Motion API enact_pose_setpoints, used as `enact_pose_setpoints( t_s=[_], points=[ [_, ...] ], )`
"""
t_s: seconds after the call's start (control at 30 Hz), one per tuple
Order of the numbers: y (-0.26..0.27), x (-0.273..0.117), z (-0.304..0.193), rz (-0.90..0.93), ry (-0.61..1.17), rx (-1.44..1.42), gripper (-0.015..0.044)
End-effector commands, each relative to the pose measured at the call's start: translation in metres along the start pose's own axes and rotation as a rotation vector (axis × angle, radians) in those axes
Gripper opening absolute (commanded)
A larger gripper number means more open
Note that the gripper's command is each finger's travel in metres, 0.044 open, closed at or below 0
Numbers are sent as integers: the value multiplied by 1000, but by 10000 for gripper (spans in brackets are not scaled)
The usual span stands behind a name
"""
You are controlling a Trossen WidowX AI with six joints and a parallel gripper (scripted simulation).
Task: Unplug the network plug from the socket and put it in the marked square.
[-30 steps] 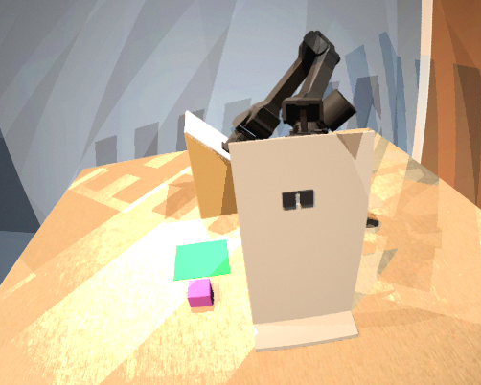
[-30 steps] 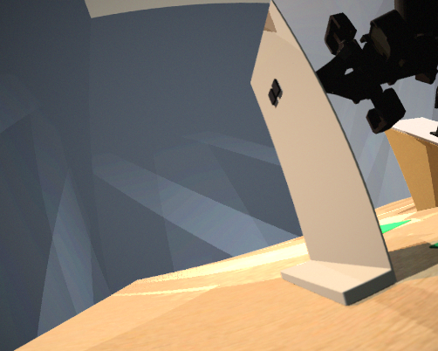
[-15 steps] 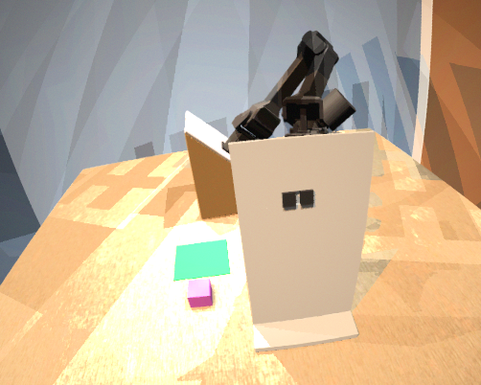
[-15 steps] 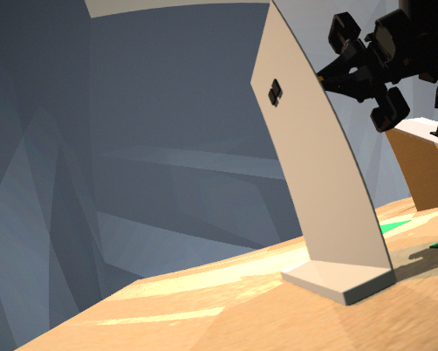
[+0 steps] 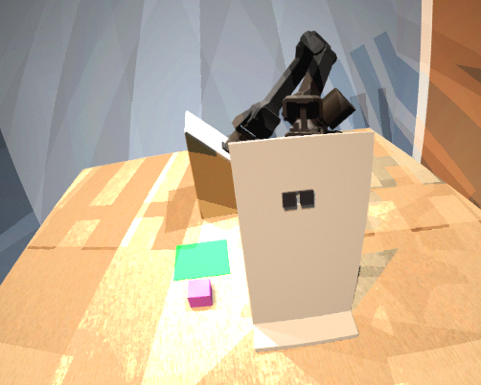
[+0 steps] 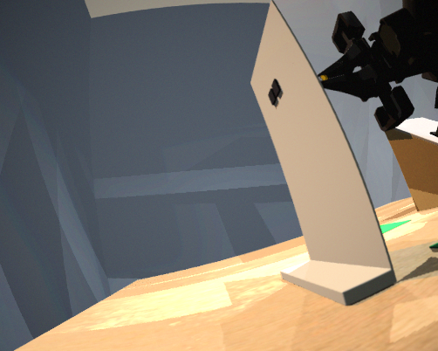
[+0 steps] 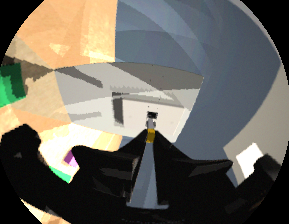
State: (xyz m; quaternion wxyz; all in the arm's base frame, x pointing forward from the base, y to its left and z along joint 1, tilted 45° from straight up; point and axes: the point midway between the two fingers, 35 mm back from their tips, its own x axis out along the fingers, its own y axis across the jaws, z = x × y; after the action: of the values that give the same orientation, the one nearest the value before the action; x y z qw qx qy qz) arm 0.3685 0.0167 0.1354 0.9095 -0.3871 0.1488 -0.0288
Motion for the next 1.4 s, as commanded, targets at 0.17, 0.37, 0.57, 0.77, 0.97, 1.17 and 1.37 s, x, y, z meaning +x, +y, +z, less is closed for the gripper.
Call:
enact_pose_setpoints(
  t_s=[0.17,0.37,0.57,0.77,0.97,1.17,1.37],
  points=[
    [1,-5,-2,0,5,2,0],
    [1,-8,-2,0,5,2,0],
    [1,-10,-2,0,5,2,0],
    [1,-13,-2,0,5,2,0],
    [1,-16,-2,0,5,2,0],
    [1,-18,-3,0,5,2,0],
    [1,-21,-3,1,5,2,0]
  ],
)
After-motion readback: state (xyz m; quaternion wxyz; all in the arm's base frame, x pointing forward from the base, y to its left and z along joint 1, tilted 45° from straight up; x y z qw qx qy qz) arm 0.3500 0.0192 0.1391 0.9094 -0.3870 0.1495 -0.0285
